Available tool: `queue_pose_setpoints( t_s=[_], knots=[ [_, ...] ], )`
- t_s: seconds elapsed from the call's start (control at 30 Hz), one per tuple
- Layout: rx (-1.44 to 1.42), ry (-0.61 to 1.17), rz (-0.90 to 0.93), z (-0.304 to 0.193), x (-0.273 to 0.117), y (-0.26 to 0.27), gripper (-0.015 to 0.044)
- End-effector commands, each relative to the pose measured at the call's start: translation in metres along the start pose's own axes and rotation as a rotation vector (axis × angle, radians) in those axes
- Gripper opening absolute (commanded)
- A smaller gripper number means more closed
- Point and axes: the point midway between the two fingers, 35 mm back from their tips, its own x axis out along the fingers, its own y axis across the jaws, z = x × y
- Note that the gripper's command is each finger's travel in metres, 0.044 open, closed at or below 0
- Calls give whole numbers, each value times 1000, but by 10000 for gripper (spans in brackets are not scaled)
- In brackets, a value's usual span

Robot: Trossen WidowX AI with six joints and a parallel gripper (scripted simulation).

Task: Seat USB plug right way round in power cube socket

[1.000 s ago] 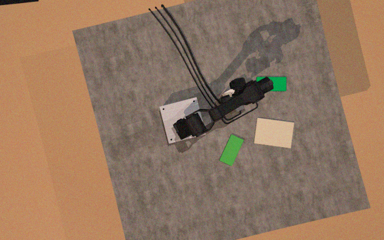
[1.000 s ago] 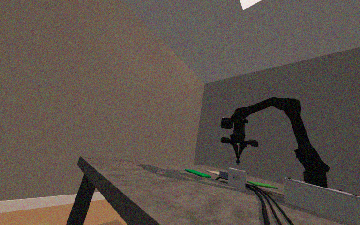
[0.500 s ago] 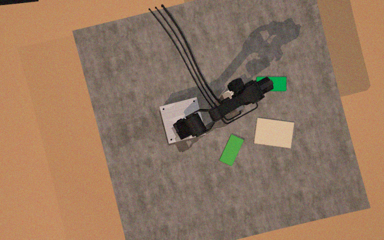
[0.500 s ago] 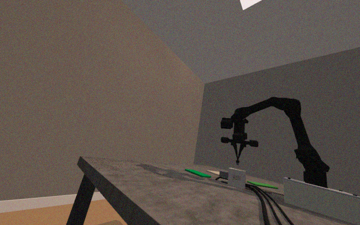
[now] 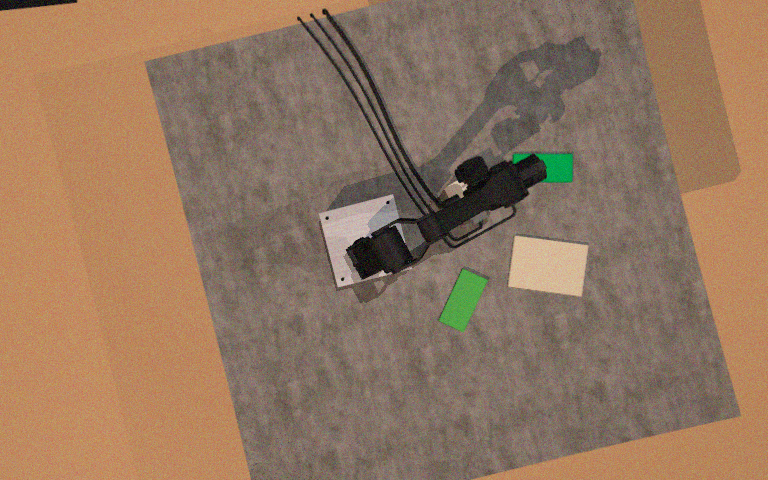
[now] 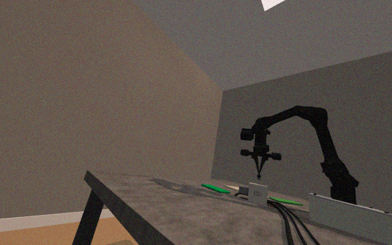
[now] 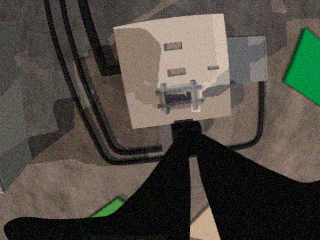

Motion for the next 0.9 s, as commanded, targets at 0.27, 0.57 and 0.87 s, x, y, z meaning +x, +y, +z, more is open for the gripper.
queue_pose_setpoints(
  t_s=[0.27,0.57,0.87],
  knots=[
    [-4,-11,-2,1,2,0,0],
    [-5,-17,-2,2,3,0,0],
    [-6,-24,-2,2,4,0,0]
  ],
)
